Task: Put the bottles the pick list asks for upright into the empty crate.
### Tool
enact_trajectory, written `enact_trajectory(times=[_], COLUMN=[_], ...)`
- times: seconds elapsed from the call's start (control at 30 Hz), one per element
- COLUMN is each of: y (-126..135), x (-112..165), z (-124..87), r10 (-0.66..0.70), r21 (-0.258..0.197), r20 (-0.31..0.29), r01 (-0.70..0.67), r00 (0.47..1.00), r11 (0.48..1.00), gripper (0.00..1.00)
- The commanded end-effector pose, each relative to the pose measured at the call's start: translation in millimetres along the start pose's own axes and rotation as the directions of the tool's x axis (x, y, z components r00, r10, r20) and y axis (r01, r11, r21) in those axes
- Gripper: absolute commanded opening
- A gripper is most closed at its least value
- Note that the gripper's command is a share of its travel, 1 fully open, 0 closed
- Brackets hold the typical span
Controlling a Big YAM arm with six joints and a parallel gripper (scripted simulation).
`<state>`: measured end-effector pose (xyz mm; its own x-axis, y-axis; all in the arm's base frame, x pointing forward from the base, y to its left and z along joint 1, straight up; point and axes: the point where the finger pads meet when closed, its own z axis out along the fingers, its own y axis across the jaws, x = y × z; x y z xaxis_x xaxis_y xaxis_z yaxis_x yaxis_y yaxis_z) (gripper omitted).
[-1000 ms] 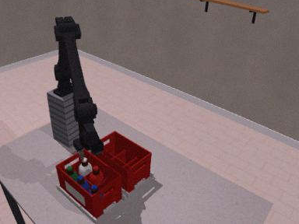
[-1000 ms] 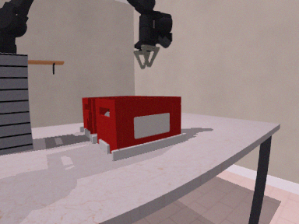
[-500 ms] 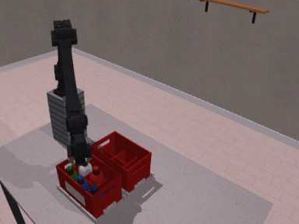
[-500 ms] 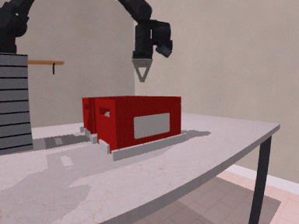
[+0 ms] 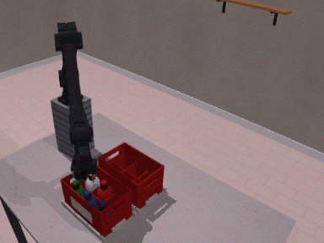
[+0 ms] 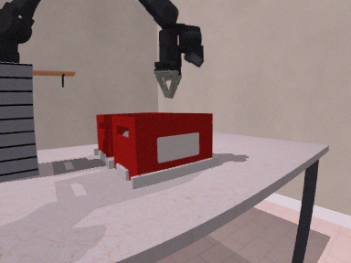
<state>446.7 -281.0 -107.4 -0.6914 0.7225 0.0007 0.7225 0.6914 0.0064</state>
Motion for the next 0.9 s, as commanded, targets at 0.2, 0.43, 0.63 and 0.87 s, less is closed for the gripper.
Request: enact_trajectory(times=[0.2, 0.43, 0.63, 0.87], y=[4, 4, 5, 3], x=[-19, -20, -22, -14], z=[6, 15, 18, 33], r10=[0.032, 0.032, 0.032, 0.031], r21=[-0.007, -0.007, -0.009, -0.004], r20=[0.037, 0.038, 0.045, 0.027], r01=[-0.032, -0.032, -0.031, -0.031], r00=[0.999, 0.999, 0.998, 0.999], r11=[0.999, 0.999, 0.999, 1.000], gripper=[0.61, 0.61, 0.61, 0.61])
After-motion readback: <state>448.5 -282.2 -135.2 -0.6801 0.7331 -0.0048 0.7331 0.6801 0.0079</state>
